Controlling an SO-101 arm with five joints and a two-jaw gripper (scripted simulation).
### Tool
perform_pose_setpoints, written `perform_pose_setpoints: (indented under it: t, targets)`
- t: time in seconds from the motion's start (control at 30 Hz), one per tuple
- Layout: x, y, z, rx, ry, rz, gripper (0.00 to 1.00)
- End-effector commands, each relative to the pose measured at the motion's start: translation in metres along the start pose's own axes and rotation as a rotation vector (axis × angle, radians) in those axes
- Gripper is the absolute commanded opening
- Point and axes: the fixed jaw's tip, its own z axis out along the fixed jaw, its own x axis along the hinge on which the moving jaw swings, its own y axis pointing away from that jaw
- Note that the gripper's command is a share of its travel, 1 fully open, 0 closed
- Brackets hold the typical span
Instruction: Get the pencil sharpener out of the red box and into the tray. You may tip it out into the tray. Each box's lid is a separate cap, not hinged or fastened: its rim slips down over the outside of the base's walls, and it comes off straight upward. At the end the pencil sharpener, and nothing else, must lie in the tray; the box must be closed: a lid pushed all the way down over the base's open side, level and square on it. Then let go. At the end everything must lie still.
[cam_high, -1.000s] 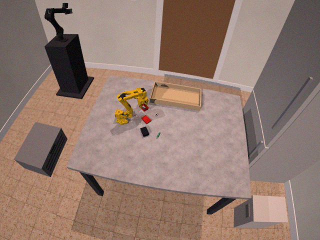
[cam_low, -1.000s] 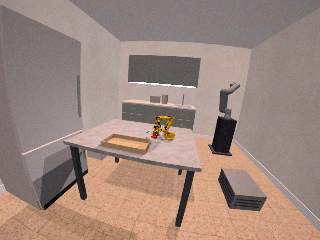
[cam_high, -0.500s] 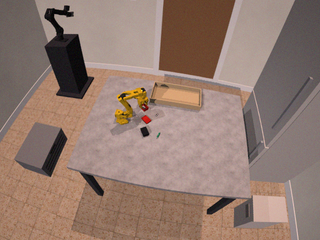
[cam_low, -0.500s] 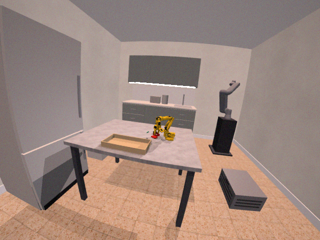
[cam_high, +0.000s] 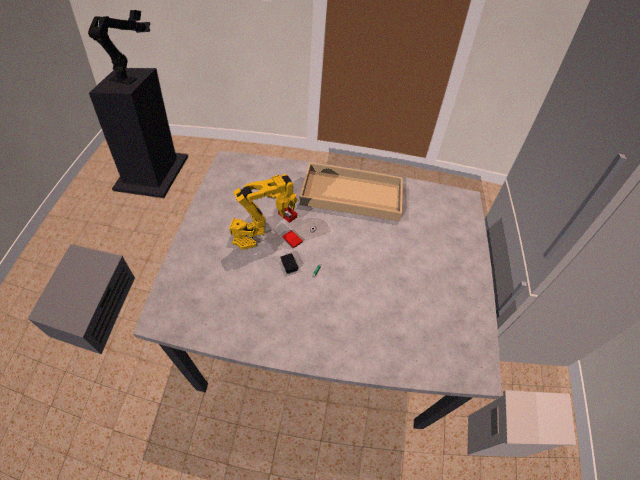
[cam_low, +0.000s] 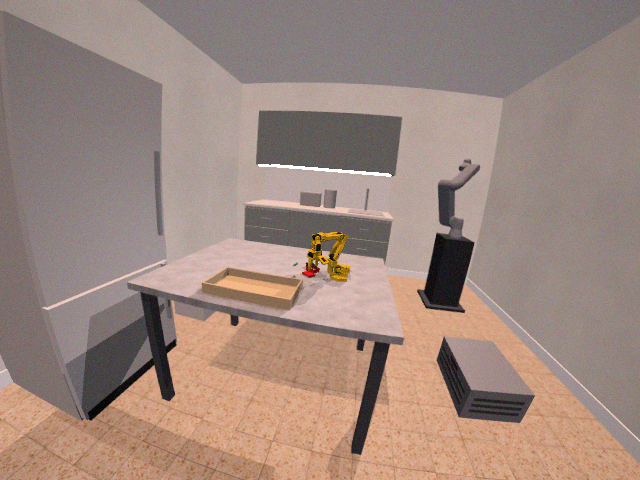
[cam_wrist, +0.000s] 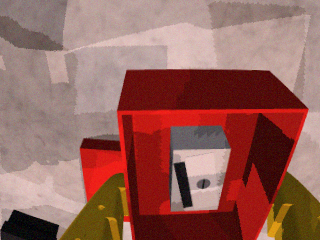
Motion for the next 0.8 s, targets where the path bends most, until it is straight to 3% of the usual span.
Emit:
perform_pose_setpoints:
  t: [0.0,0.77]
  targets:
    - [0.002,-0.009,-0.005,0.041,0.014,-0.073,0.22]
    - [0.011,-0.049,-0.009,0.033,0.030,-0.882,0.22]
